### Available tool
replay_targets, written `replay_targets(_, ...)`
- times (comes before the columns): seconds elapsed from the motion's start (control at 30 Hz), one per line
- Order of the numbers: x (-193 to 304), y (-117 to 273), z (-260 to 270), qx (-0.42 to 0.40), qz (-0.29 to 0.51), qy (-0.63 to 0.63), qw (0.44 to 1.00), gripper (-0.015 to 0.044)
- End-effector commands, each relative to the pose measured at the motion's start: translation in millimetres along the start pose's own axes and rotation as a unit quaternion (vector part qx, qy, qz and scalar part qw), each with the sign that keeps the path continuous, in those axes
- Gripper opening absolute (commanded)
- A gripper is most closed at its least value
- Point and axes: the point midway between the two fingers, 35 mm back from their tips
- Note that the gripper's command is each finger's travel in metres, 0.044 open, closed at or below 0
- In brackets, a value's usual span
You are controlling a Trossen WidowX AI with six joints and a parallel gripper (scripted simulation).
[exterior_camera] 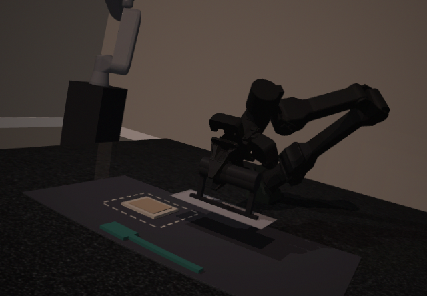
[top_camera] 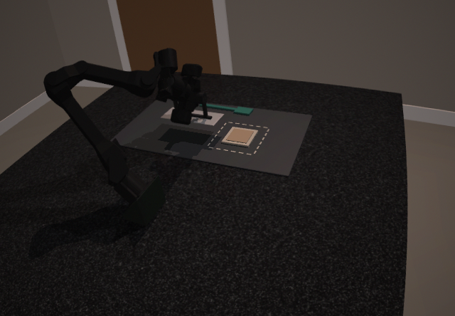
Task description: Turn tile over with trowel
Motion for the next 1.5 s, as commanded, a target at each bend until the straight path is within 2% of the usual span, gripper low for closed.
replay_targets(0.0,-21.0,7.7,-13.0,0.009,0.0,0.004,1.0,0.0)
replay_targets(0.2,-42.8,15.8,-17.8,0.009,-0.001,0.003,1.0,0.0)
replay_targets(1.47,-42.8,15.8,-17.8,0.009,-0.001,0.003,1.0,0.0)
Point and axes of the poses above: the point midway between the two fingers, 35 mm back from their tips, its own y axis back along the fingers, its own z axis across the jaws, x = y × z, and after that the axes turned 3 degrees about -y, right-handed
